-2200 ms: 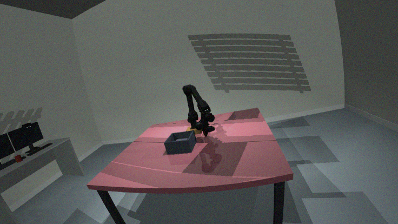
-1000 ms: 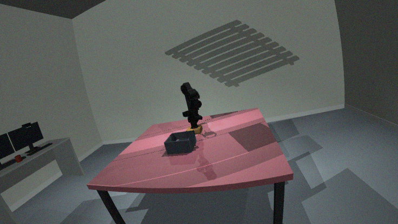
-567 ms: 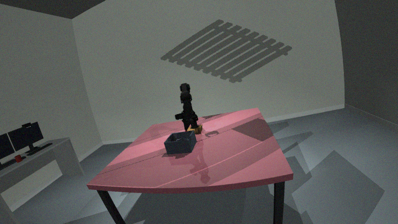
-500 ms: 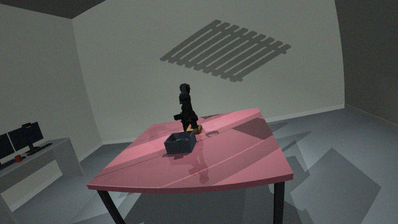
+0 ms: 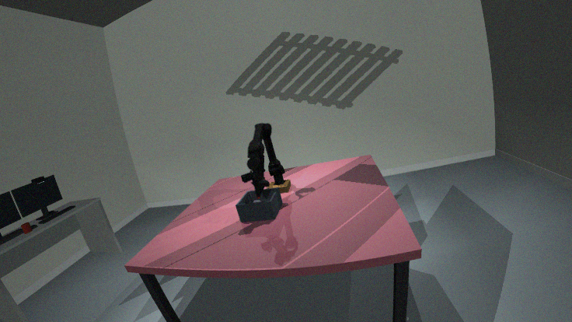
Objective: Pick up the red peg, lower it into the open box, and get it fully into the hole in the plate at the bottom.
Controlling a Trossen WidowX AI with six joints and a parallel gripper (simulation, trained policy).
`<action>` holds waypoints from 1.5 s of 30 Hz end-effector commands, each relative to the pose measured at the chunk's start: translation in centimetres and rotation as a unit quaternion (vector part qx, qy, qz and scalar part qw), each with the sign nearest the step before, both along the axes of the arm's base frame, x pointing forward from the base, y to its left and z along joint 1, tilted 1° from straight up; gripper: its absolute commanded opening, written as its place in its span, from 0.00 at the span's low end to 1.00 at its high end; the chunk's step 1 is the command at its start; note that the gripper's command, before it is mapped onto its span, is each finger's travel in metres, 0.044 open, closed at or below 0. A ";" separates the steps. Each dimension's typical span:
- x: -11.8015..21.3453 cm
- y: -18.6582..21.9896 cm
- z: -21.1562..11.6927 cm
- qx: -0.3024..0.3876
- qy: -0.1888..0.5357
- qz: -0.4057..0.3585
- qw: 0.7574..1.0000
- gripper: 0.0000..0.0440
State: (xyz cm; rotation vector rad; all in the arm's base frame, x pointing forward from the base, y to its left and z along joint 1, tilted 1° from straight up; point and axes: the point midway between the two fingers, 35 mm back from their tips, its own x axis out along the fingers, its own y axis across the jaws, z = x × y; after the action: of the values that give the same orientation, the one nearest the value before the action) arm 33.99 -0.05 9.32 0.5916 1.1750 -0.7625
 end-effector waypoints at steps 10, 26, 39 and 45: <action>0.1 -0.7 -3.7 0.027 0.048 0.045 0.997 0.30; 4.1 -1.3 -1.4 0.060 0.040 0.070 0.995 0.96; 8.1 0.4 1.2 0.106 0.017 0.093 0.990 1.00; 9.9 1.6 2.5 0.120 -0.005 0.107 0.987 1.00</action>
State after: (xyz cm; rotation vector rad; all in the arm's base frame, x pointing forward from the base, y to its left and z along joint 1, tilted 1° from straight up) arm 39.26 -1.19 9.47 0.5915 1.4442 -0.5874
